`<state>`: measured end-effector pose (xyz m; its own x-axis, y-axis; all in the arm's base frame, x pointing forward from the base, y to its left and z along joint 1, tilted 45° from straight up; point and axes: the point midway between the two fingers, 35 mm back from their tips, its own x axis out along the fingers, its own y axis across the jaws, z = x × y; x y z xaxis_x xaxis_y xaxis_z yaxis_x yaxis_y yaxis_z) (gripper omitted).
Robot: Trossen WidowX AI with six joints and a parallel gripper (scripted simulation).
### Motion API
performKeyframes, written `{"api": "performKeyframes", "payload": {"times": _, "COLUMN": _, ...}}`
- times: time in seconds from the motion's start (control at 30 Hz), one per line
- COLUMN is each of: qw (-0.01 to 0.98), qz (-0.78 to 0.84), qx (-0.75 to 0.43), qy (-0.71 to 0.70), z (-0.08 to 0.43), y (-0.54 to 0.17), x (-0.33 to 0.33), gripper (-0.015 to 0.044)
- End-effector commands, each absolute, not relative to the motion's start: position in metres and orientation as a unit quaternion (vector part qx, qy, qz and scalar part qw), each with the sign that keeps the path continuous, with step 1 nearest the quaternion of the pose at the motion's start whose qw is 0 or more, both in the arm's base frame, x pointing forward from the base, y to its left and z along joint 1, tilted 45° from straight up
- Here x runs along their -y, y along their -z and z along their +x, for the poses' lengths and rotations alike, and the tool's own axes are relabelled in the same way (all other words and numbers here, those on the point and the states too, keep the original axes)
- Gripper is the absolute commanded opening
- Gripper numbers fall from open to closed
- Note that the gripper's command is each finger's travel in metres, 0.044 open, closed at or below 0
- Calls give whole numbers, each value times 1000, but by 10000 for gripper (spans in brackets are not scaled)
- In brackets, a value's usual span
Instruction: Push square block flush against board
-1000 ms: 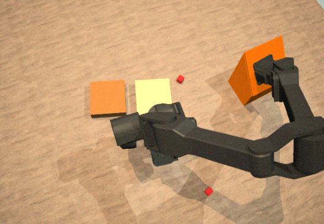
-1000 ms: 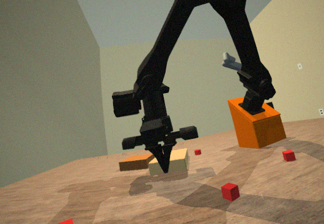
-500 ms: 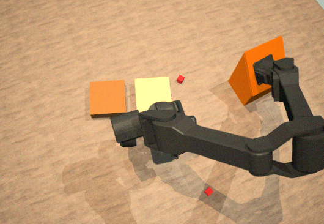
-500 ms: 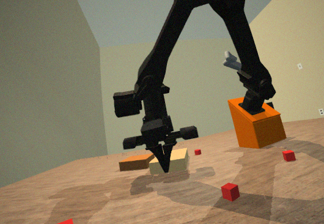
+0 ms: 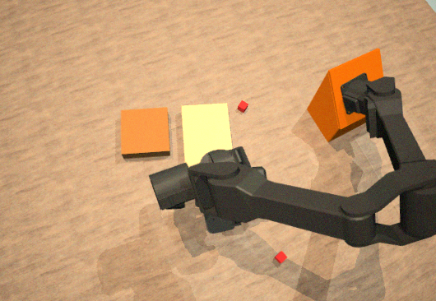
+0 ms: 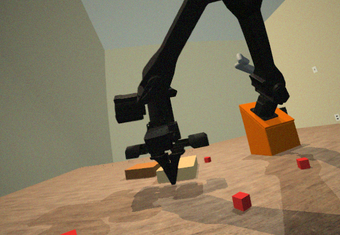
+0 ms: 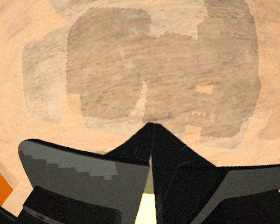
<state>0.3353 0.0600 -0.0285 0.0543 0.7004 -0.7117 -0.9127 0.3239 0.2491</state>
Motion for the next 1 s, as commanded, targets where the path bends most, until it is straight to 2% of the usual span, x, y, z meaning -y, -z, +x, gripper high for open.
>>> {"api": "performKeyframes", "payload": {"times": 0.0, "qw": 716, "qz": -137, "qx": -389, "qy": -563, "z": 341, "y": 21, "x": -64, "gripper": 0}}
{"api": "performKeyframes", "payload": {"times": 0.43, "qw": 716, "qz": -136, "qx": -389, "qy": -564, "z": 347, "y": 11, "x": -74, "gripper": 0}}
{"api": "performKeyframes", "payload": {"times": 0.63, "qw": 716, "qz": -137, "qx": -389, "qy": -563, "z": 339, "y": -26, "x": -33, "gripper": 0}}
{"api": "performKeyframes", "payload": {"times": 0.97, "qw": 725, "qz": -93, "qx": -423, "qy": -535, "z": 333, "y": -15, "x": -27, "gripper": 0}}
